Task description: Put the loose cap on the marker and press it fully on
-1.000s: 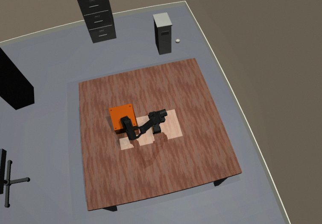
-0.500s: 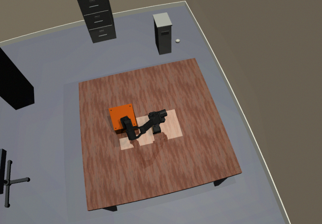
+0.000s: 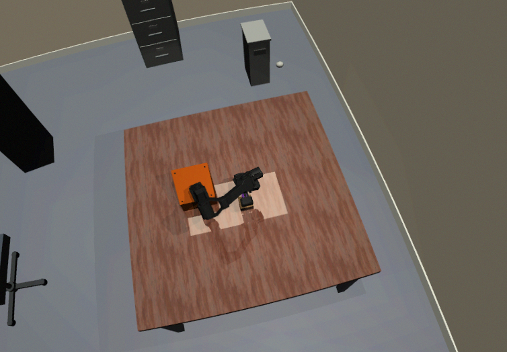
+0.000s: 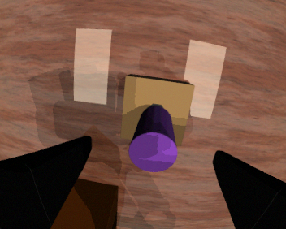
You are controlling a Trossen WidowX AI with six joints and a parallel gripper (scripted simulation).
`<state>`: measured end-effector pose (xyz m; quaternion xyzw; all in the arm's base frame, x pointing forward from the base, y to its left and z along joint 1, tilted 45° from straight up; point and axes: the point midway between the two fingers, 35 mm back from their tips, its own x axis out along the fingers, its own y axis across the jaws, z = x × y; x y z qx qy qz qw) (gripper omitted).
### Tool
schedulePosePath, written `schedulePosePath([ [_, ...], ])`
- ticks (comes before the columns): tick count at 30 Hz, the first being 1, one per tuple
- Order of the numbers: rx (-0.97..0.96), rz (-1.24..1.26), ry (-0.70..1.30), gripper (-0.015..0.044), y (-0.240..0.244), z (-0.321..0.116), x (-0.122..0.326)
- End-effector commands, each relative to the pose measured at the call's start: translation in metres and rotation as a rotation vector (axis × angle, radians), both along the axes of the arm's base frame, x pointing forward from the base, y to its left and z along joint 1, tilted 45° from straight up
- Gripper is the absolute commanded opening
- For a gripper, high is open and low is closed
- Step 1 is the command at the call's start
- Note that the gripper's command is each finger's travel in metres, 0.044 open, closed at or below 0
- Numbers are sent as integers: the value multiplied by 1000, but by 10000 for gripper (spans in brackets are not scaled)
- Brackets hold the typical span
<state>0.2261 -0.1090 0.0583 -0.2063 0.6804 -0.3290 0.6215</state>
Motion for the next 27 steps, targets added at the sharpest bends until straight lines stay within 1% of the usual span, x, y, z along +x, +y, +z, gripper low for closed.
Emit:
schedulePosePath([
  [1,1,6,-20,440,30,32,7],
  [5,1,6,-20,440,32,33,7],
  [8,-6,3,-25,361,27,25,6],
  [22,-6,3,-25,0,27,25,6],
  [27,-6,3,-25,0,27,25,6],
])
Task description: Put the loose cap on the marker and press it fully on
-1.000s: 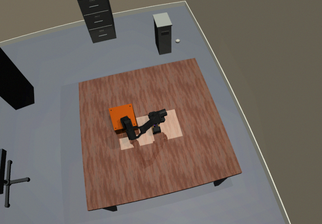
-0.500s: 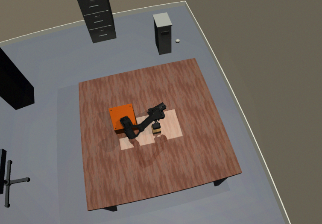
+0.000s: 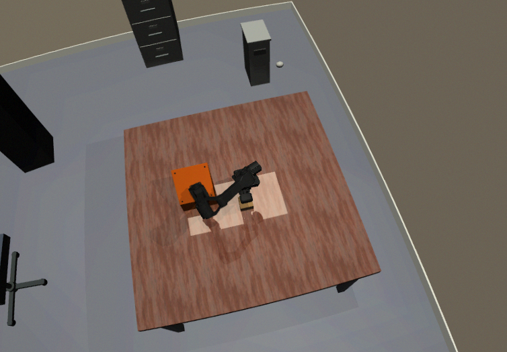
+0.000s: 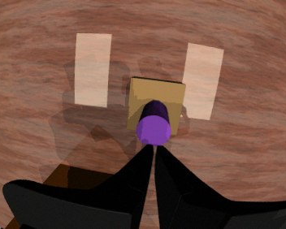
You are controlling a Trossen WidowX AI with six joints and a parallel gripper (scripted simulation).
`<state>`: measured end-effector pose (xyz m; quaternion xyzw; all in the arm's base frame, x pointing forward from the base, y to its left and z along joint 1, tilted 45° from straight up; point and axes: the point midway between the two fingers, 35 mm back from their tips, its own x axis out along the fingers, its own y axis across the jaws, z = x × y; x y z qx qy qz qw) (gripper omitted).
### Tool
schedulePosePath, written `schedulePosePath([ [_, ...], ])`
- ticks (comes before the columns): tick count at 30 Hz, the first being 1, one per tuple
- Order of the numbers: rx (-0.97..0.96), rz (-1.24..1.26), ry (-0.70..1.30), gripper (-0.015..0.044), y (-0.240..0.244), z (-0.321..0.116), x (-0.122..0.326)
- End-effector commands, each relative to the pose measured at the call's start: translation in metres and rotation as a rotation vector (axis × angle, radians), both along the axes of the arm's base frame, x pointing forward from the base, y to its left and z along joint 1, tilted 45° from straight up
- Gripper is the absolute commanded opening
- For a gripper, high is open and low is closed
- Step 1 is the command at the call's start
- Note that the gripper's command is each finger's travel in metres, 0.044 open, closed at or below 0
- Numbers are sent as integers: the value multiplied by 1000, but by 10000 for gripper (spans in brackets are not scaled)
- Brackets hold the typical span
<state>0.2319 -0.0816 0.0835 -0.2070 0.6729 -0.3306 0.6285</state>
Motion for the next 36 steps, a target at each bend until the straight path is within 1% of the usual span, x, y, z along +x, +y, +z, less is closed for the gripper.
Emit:
schedulePosePath([
  [1,-1,-4,-6,0,0,0,0],
  [34,-3,-4,-6,0,-28,-28,-4],
  [36,1,-4,-14,0,-23,-24,-3],
])
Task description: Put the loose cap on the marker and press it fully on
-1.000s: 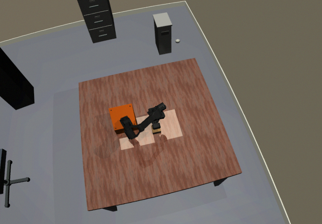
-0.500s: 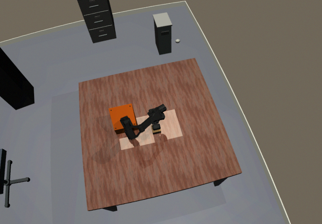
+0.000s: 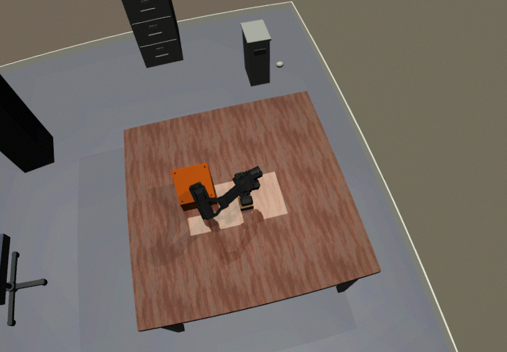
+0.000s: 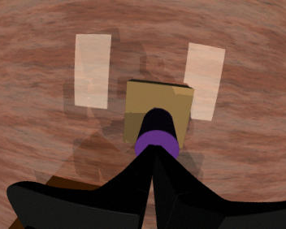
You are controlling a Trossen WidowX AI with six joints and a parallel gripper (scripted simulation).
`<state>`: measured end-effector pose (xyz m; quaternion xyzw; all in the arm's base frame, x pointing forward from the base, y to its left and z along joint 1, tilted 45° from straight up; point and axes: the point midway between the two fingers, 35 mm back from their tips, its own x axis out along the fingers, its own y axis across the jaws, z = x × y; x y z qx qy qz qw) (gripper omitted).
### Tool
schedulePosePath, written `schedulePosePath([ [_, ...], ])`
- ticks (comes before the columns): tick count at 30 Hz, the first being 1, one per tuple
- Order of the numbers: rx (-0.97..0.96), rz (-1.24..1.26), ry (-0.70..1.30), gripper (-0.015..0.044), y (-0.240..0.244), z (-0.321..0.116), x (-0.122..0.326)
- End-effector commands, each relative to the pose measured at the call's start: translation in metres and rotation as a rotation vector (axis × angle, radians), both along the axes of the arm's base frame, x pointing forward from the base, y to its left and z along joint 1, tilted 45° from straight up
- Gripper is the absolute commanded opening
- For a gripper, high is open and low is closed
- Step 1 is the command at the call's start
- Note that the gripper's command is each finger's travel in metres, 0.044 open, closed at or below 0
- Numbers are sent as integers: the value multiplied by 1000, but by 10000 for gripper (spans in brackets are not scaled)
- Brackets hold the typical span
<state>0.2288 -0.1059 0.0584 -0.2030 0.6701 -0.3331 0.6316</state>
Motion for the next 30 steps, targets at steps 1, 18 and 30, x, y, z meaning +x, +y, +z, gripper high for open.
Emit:
schedulePosePath([
  [1,0,2,-2,0,1,1,1],
  [18,4,3,1,26,64,64,12],
  [30,4,3,1,341,64,64,12],
])
